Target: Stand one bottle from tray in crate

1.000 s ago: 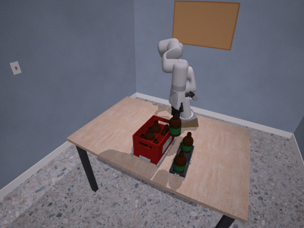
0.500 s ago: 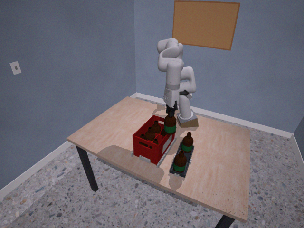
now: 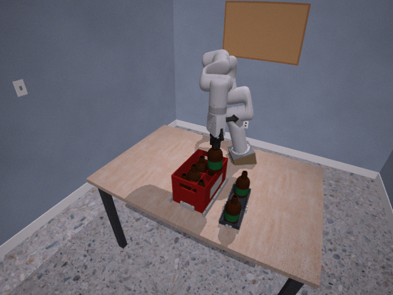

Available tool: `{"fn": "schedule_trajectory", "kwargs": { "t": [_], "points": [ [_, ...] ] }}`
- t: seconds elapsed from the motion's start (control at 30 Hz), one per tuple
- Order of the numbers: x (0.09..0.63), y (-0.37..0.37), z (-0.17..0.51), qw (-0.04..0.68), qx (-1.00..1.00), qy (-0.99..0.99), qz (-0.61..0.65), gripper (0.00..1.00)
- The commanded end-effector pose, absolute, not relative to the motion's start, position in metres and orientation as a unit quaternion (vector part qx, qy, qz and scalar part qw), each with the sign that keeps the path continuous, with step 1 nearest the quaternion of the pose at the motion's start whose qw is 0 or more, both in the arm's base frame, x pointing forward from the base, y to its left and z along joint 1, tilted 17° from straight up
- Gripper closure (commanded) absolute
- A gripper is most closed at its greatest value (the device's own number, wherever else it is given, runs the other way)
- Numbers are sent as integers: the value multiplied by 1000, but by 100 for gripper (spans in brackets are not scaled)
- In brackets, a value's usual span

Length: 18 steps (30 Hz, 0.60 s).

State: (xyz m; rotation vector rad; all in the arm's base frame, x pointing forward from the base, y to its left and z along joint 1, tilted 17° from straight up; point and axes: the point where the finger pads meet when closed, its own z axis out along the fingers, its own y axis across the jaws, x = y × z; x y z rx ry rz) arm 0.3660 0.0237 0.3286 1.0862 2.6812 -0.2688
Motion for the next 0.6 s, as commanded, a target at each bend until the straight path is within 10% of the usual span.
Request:
{"fn": "schedule_trajectory", "kwargs": {
  "t": [0.0,0.57],
  "points": [
    [366,22,331,120,371,916,-91,100],
    [364,7,334,120,371,916,-91,100]
  ]
}}
